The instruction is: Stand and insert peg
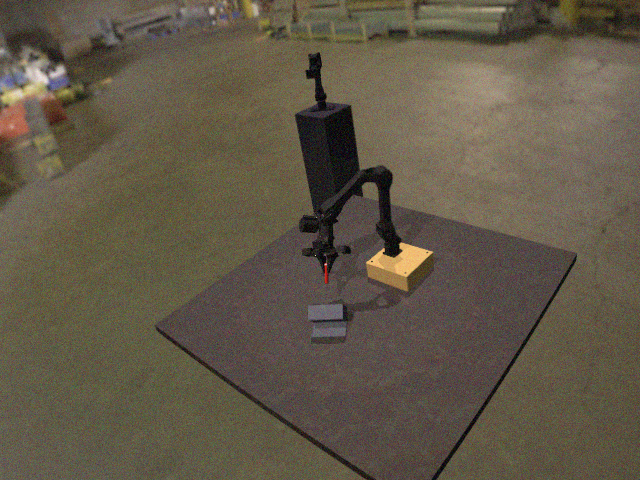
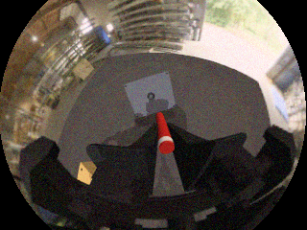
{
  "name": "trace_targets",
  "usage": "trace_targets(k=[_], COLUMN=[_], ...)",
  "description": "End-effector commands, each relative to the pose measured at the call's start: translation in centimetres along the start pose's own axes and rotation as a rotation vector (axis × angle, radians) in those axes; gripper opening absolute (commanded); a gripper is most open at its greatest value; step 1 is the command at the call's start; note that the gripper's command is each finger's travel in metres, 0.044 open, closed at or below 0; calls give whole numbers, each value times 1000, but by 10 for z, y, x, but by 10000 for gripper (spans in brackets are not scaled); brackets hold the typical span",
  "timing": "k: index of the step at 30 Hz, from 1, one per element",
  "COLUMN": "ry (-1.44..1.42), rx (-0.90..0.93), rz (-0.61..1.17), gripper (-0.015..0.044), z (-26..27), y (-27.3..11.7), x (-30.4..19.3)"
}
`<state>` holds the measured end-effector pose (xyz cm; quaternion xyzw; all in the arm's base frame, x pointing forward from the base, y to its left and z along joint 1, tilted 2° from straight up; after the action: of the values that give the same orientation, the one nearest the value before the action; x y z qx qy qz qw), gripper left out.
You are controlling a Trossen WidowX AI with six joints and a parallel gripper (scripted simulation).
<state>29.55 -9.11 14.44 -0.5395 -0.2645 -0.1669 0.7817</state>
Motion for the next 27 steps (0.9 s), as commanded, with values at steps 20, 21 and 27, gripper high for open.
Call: trace_targets(k=[20, 21, 27], ry=[18, 19, 21], rx=[47, 48, 59], rz=[-52, -54, -65], gripper=[0, 0, 0], z=[8, 8, 11], y=[37, 39, 48], x=[9, 9, 11])
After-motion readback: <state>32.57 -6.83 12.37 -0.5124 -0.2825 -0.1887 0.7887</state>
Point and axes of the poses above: the point midway between the two fingers, 35 mm back from their tips, its own y axis out along the fingers, its own z axis across the jaws, x = y × z, the point moved 5 cm from there along -y, back along the fingers, and after that the axes turned 14 degrees about y, right-handed, at the moved point
